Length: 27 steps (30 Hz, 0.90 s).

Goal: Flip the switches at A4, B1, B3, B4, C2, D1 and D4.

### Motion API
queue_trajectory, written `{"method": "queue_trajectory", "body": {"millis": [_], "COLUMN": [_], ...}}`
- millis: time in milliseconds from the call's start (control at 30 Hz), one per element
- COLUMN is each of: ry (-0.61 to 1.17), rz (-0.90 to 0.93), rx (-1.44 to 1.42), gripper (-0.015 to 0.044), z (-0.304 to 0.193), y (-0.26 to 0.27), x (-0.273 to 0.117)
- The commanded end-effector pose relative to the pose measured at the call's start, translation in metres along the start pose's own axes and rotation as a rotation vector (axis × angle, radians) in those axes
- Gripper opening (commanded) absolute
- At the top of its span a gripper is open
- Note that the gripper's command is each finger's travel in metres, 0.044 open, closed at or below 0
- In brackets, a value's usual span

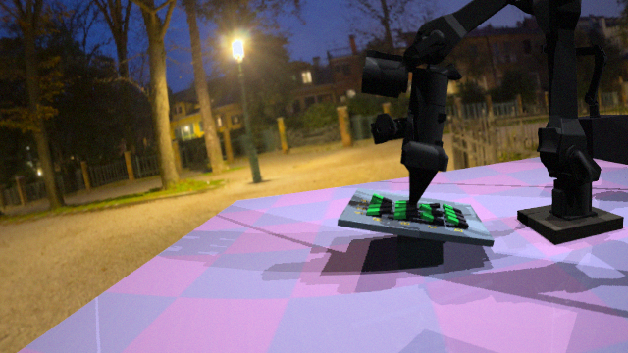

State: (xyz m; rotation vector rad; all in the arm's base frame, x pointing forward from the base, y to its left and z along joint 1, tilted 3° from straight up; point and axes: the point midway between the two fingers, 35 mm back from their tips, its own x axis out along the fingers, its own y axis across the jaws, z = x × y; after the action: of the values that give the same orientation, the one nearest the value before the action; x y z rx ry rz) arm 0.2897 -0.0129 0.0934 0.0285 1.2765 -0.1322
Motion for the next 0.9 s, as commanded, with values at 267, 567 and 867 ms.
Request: {"method": "queue_trajectory", "body": {"millis": [267, 567, 867], "ry": [0.0, 0.0, 0.023], "rz": [0.004, 0.004, 0.005], "rx": [-0.004, -0.004, -0.007], "gripper": [0.0, 0.0, 0.0], "z": [0.0, 0.0, 0.003], "y": [0.001, 0.001, 0.001], "x": [0.002, 0.003, -0.053]}}
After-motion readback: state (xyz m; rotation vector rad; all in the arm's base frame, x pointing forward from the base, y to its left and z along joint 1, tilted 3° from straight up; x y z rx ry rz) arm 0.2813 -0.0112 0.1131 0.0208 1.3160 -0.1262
